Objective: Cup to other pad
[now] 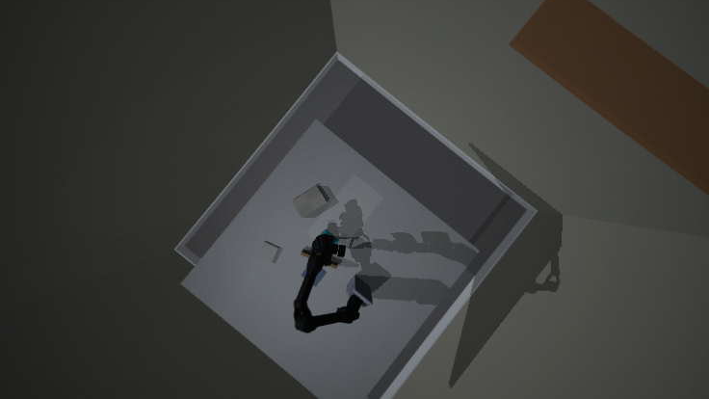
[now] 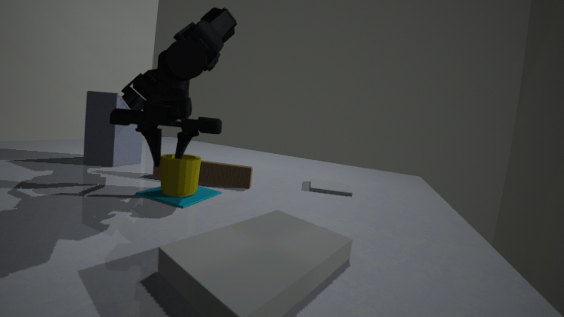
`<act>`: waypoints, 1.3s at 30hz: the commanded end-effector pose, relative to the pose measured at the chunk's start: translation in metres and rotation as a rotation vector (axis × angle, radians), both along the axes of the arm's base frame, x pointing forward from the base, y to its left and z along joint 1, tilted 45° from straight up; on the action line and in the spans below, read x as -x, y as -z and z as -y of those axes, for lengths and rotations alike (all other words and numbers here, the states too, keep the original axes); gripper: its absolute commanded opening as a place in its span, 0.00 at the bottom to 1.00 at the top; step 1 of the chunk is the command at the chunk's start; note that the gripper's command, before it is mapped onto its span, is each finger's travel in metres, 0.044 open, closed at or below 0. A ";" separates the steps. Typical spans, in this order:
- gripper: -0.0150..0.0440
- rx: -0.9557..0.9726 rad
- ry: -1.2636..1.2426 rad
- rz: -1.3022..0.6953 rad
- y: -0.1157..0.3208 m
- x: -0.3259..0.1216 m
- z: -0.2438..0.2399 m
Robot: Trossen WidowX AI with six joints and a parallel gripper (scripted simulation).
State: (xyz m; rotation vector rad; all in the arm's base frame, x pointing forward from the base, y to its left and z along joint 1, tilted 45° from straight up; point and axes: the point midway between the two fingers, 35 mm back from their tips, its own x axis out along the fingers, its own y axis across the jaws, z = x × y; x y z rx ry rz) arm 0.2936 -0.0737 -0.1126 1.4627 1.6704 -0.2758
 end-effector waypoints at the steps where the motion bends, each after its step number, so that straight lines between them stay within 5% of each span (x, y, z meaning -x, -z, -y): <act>1: 0.50 0.005 -0.006 0.005 -0.004 -0.001 0.005; 23: 0.50 0.002 -0.002 -0.001 -0.030 0.003 0.031; 34: 0.99 -0.002 0.005 -0.005 -0.030 0.003 0.032; 39: 1.00 0.002 0.003 -0.004 -0.045 0.004 0.047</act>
